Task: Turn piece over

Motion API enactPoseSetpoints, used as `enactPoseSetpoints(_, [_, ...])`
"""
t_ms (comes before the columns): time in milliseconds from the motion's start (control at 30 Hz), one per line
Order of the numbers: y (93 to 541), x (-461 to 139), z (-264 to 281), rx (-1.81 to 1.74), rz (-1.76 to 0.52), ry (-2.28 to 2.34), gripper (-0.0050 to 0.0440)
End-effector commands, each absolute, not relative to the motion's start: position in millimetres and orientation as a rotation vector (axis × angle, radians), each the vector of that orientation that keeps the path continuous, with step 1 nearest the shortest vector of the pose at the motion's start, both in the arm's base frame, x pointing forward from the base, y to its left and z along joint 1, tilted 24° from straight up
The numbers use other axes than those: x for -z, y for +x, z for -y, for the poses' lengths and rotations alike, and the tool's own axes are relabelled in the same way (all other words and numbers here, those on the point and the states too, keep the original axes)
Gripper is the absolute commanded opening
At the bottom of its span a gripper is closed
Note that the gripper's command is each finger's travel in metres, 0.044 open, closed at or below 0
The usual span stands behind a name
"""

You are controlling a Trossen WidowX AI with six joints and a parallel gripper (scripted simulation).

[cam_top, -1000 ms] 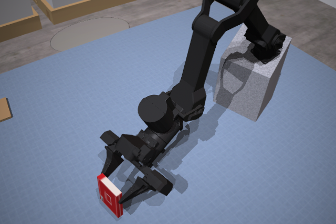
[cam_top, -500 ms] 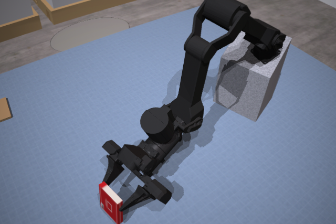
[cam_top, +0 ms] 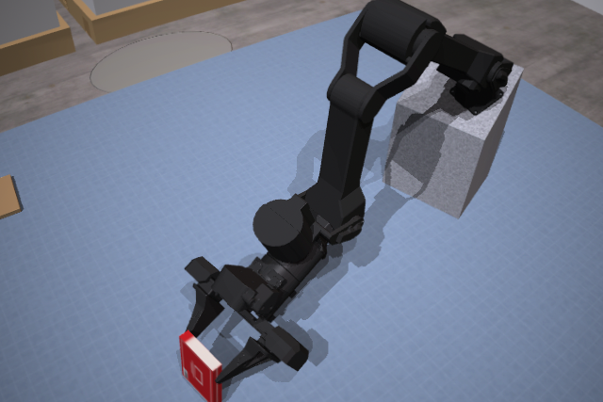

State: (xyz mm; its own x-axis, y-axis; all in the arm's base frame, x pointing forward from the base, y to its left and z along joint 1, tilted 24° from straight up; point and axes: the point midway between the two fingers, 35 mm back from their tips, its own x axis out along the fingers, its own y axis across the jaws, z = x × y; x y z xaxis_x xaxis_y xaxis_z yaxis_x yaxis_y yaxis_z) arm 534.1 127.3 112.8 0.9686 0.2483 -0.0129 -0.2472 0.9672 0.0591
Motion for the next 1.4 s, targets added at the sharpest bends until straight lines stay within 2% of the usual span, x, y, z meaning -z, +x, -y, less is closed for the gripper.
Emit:
enactPoseSetpoints(0, [535.8,-110.2,-126.3,-0.245,-0.017,0.062,0.0000])
enactPoseSetpoints(1367, [545.2,-86.7,-131.1,-0.248,-0.018,0.060,0.0000])
